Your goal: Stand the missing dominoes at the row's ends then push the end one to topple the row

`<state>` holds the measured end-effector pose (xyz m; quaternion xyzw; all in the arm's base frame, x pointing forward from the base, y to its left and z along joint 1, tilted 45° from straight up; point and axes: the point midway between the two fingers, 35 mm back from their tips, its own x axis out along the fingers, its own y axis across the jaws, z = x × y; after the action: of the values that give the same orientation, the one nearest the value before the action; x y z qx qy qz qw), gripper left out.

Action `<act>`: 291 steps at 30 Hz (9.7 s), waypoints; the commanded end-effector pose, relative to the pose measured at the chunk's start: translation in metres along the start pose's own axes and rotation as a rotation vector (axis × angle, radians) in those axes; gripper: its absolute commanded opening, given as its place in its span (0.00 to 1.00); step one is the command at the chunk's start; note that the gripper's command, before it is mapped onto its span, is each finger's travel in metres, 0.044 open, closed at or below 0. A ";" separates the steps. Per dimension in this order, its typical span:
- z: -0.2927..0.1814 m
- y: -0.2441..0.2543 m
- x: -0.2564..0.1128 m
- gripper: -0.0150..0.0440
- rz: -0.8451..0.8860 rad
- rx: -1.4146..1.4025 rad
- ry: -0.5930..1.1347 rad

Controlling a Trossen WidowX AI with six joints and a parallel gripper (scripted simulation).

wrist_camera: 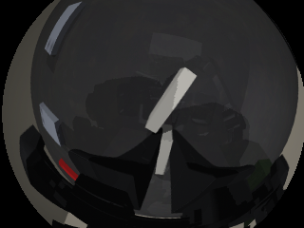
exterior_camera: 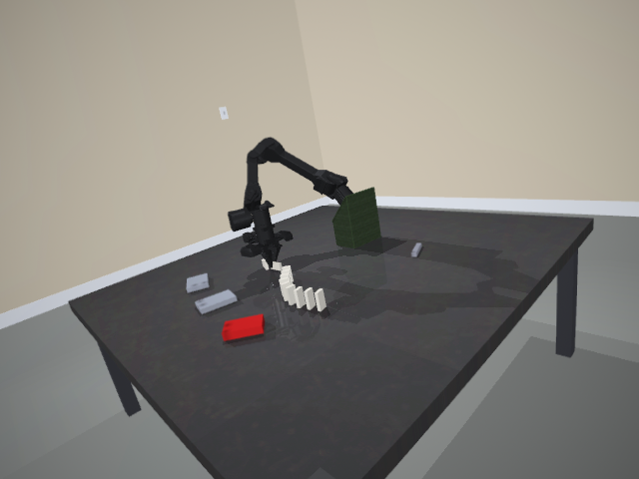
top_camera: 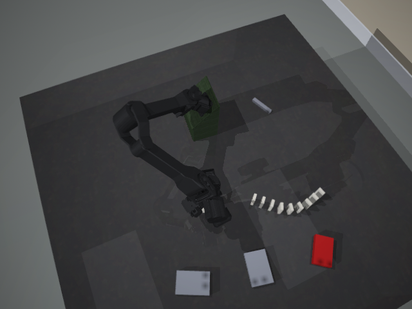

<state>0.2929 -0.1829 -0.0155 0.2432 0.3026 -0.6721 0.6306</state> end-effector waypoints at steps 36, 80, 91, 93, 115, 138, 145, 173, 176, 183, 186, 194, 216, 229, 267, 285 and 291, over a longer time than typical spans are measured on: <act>0.117 -0.008 -0.154 0.30 0.007 -1.516 0.005; 0.109 -0.004 -0.092 0.30 0.775 -1.587 -0.028; 0.117 -0.001 -0.088 0.30 1.030 -1.504 -0.242; 0.119 -0.002 -0.089 0.30 1.070 -1.491 -0.291; 0.144 -0.039 -0.114 0.30 1.341 -1.389 -0.975; 0.146 -0.049 -0.120 0.30 1.356 -1.382 -1.098; 0.149 -0.047 -0.097 0.30 1.351 -1.382 -1.084; 0.145 -0.044 -0.010 0.30 1.356 -1.381 -1.089; 0.145 -0.044 -0.010 0.30 1.356 -1.381 -1.089; 0.145 -0.044 -0.010 0.34 1.356 -1.381 -1.089; 0.145 -0.044 -0.010 0.48 1.356 -1.381 -1.089; 0.145 -0.044 -0.010 0.83 1.356 -1.381 -1.089; 0.131 -0.006 -0.064 1.00 1.337 -1.260 -0.595; 0.101 0.036 -0.085 1.00 1.055 -0.980 0.013; 0.139 -0.016 -0.033 1.00 -0.001 -0.235 -0.005; 0.139 -0.016 -0.019 0.69 -0.002 -0.235 -0.006; 0.139 -0.016 -0.019 0.44 -0.002 -0.235 -0.006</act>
<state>0.2862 -0.2685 0.0990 0.1662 0.3743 -0.6351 0.6549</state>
